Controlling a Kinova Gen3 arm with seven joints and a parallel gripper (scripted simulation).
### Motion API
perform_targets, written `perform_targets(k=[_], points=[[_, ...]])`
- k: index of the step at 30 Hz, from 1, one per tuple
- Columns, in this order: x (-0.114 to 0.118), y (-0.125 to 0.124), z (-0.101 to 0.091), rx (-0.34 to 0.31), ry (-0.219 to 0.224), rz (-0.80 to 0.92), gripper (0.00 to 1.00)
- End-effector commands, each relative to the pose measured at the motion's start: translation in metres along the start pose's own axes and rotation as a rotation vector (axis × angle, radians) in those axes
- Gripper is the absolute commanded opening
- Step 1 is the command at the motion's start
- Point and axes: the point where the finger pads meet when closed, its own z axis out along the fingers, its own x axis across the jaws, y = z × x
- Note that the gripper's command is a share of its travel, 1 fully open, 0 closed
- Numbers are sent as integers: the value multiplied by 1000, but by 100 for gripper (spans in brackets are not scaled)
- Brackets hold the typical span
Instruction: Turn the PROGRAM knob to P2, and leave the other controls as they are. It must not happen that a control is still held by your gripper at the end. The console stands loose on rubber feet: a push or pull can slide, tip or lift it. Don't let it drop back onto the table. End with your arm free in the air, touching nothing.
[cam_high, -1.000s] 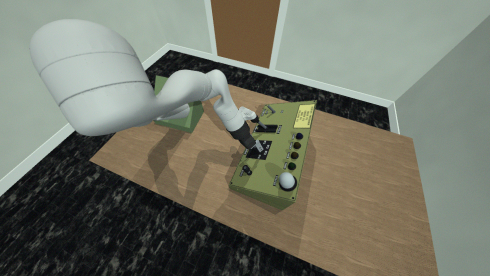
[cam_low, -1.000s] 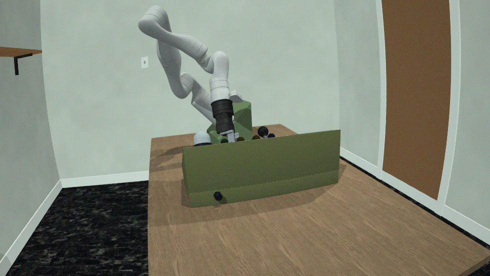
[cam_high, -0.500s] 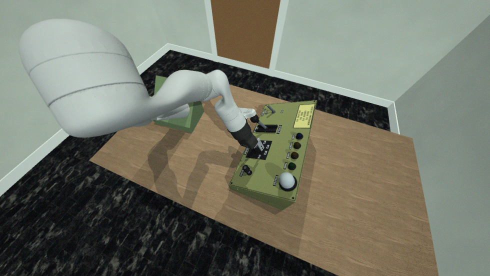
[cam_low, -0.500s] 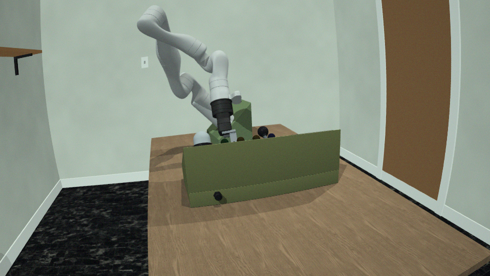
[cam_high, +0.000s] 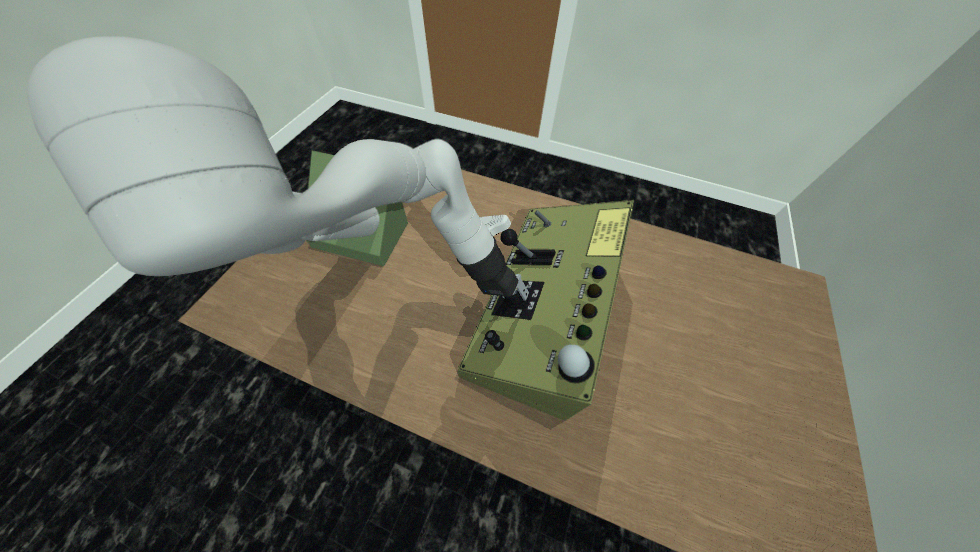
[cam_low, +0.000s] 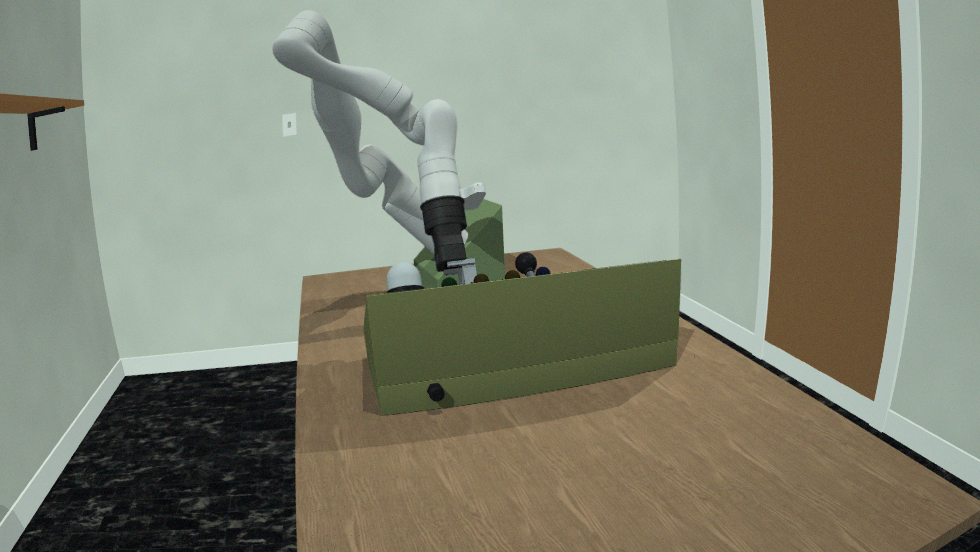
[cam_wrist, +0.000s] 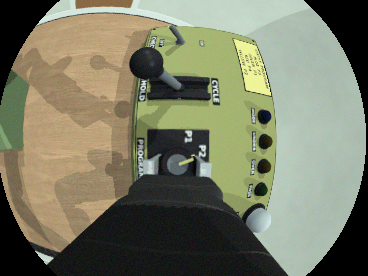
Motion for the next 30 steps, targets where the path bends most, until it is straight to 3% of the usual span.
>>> perform_targets(k=[1, 30], points=[[1, -1, 0, 1, 1, -8, 0], [1, 0, 0, 1, 1, -81, 0]])
